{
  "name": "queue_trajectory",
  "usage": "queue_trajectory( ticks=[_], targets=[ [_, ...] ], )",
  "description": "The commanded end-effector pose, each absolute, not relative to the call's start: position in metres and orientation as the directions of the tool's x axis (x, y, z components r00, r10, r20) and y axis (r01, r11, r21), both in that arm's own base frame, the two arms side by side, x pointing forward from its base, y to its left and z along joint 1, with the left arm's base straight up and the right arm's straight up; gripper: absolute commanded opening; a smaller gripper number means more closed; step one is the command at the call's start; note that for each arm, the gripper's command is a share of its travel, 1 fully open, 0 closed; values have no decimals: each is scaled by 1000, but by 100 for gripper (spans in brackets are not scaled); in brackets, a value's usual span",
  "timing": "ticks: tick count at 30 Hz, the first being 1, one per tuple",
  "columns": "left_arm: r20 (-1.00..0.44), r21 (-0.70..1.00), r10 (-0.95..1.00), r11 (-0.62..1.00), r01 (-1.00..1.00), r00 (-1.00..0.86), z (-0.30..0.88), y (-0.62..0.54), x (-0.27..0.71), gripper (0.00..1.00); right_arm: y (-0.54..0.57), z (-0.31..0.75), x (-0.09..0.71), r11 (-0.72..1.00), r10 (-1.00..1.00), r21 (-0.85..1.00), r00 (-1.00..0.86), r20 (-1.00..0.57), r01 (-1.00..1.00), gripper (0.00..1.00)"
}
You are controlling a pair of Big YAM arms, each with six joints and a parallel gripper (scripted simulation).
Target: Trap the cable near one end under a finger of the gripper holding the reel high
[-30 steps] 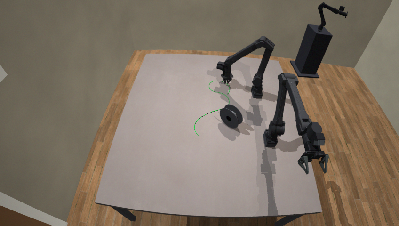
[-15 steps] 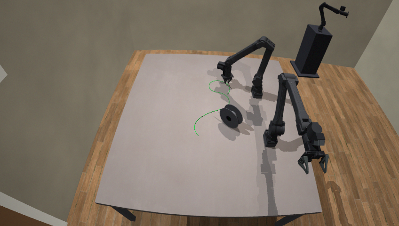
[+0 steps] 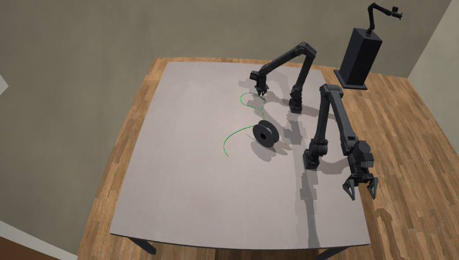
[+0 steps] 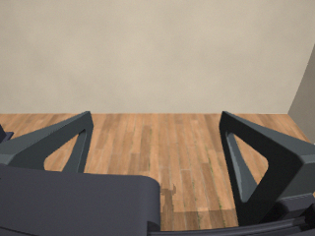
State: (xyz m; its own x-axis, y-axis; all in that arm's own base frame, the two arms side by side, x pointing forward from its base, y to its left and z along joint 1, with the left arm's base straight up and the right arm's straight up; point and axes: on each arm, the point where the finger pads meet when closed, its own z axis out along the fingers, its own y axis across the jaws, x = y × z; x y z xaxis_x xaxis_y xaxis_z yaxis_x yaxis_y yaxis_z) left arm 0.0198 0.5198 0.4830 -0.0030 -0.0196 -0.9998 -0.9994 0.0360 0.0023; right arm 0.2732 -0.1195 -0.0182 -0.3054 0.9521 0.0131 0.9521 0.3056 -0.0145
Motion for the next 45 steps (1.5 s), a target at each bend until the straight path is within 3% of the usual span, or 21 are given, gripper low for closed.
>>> queue_trajectory(
  ticks=[1,22,45],
  targets=[
    [-1000,-7,11,33,-999,7,493,519,16,100,-119,-16,285,311,951,8,-311,-3,950,30],
    [-1000,-7,11,33,-999,7,493,519,16,100,-123,-20,293,313,950,13,-313,-8,950,30],
    [-1000,-7,11,33,-999,7,493,519,16,100,-123,-20,292,313,950,9,-313,-8,950,4]
  ],
)
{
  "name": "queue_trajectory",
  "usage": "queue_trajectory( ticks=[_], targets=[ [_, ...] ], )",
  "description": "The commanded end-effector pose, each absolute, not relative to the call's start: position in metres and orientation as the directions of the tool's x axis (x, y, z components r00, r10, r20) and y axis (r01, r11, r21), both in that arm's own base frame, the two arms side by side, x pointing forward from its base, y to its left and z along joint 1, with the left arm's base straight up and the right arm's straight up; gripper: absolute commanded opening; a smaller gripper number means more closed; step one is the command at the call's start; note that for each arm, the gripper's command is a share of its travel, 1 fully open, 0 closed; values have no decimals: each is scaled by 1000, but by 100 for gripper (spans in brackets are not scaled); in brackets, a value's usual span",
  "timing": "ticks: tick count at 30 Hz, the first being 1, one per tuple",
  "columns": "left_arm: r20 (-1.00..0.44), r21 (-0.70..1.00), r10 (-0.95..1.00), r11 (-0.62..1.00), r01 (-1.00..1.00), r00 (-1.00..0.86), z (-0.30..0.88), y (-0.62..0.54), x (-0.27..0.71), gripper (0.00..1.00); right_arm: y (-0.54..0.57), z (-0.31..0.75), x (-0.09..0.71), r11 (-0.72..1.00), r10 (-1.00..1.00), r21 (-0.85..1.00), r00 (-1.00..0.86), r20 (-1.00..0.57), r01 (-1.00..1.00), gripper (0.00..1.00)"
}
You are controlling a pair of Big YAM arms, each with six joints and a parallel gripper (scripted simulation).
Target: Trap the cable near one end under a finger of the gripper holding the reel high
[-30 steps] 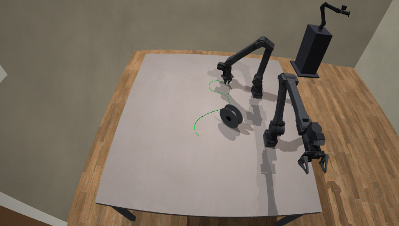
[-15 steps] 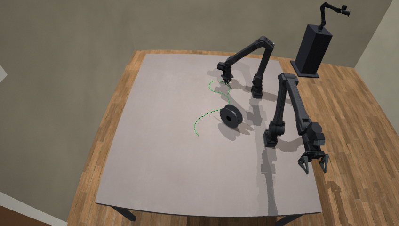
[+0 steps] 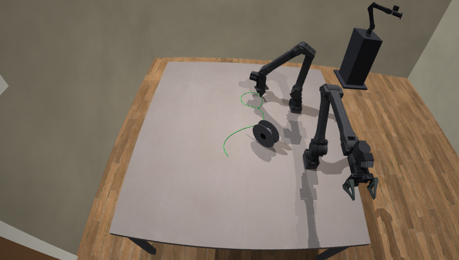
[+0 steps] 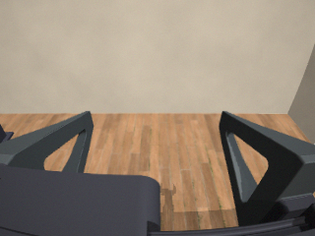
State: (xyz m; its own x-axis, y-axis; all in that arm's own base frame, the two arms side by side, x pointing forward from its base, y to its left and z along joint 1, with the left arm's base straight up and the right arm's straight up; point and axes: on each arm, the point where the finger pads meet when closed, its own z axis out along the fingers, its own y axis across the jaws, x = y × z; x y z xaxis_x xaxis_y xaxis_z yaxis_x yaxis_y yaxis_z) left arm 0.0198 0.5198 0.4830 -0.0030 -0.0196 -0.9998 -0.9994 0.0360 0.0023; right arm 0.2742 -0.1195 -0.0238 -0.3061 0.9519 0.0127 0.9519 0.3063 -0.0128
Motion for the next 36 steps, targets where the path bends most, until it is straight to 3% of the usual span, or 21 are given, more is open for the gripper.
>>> queue_trajectory(
  ticks=[1,36],
  targets=[
    [-1000,-7,11,33,-999,7,493,519,16,100,-123,-20,292,313,950,9,-313,-8,950,3],
    [-1000,-7,11,33,-999,7,493,519,16,100,-132,26,293,306,952,15,-305,-13,952,0]
  ],
)
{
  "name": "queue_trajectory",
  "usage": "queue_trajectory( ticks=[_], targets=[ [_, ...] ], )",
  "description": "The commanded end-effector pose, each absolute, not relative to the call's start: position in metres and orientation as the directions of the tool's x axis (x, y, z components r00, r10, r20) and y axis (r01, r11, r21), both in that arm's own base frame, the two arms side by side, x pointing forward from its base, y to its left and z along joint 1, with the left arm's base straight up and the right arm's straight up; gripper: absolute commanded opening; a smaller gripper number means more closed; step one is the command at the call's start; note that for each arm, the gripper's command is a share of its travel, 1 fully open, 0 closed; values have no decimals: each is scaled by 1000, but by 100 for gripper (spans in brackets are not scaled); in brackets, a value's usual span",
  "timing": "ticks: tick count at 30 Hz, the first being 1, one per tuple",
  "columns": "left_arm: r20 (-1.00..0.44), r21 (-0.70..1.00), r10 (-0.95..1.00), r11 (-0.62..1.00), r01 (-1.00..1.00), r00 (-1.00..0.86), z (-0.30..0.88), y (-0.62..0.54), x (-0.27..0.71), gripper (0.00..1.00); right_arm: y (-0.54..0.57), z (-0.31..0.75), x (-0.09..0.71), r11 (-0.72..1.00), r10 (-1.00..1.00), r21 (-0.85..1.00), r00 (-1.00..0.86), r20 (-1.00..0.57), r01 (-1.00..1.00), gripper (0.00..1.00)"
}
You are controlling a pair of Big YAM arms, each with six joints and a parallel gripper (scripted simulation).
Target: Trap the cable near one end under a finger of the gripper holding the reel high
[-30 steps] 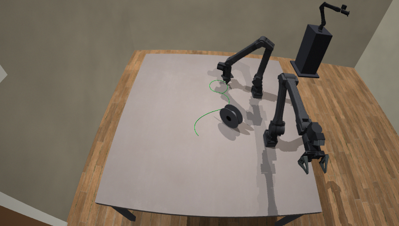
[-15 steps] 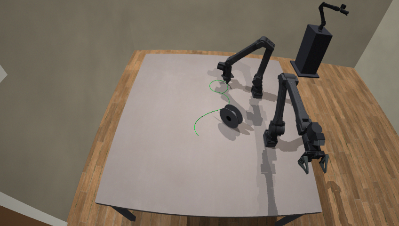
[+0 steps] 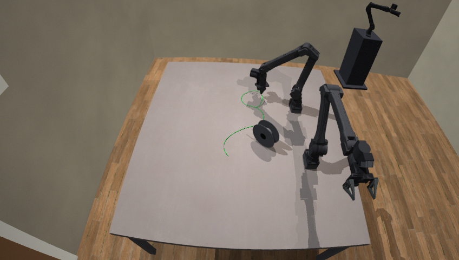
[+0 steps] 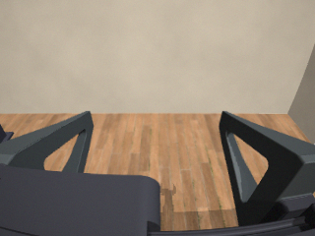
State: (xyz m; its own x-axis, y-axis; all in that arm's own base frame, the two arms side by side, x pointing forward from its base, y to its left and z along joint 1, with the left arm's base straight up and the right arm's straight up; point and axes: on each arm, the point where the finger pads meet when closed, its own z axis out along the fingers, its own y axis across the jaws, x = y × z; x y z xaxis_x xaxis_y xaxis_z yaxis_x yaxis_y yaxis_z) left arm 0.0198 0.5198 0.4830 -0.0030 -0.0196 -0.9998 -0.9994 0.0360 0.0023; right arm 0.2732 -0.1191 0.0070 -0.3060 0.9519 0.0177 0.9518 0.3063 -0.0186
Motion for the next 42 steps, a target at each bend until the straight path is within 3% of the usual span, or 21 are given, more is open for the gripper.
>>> queue_trajectory(
  ticks=[1,42],
  targets=[
    [-1000,-7,11,33,-999,7,493,519,16,100,-132,27,293,305,952,14,-305,-13,952,0],
    [-1000,-7,11,33,-999,7,493,519,16,100,-128,13,281,299,954,11,-299,-10,954,0]
  ],
)
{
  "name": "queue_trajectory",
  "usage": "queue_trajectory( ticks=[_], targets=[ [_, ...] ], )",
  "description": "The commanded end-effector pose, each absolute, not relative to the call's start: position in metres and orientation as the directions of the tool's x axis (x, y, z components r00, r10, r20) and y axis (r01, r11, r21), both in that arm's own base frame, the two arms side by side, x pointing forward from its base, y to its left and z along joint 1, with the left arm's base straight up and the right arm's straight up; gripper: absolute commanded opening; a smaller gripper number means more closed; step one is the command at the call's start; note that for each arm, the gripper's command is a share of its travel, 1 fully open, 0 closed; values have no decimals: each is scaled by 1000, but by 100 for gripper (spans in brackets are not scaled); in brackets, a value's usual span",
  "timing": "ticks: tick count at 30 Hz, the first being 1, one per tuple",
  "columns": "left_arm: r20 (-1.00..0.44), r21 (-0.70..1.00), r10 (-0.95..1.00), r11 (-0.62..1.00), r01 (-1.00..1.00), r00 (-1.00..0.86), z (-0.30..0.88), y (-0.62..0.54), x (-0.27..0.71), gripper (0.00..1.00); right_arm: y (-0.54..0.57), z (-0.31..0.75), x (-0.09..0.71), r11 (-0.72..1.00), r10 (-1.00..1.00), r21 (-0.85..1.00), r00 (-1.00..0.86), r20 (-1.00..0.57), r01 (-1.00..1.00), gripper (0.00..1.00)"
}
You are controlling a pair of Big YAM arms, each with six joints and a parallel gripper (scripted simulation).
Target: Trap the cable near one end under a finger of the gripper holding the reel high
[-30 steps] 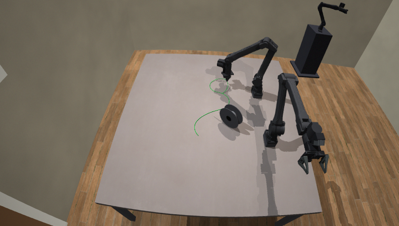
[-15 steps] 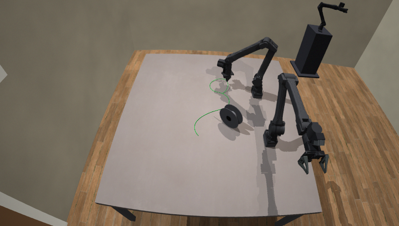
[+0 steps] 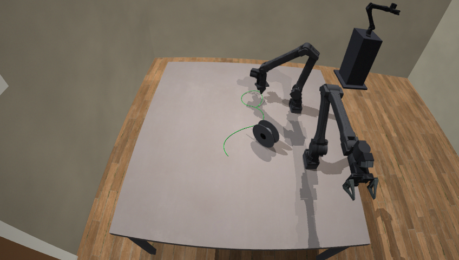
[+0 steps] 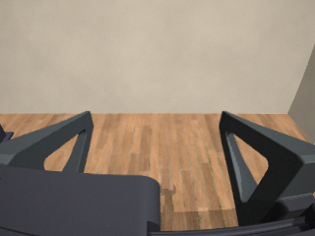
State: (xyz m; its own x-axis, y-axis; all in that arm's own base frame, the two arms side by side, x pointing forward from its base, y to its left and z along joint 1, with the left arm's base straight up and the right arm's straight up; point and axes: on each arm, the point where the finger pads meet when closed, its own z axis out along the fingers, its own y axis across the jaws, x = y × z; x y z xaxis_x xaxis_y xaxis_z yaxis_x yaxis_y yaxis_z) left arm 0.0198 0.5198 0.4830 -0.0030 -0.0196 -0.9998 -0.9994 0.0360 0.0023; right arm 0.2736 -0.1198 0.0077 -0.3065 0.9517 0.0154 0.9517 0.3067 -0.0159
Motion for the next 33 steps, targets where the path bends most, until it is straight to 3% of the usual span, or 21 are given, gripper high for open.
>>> queue_trajectory(
  ticks=[1,33],
  targets=[
    [-1000,-7,11,33,-999,7,493,519,16,100,-128,13,281,299,954,11,-299,-10,954,0],
    [-1000,-7,11,33,-999,7,493,519,16,100,-134,80,291,428,903,108,-431,4,897,0]
  ],
)
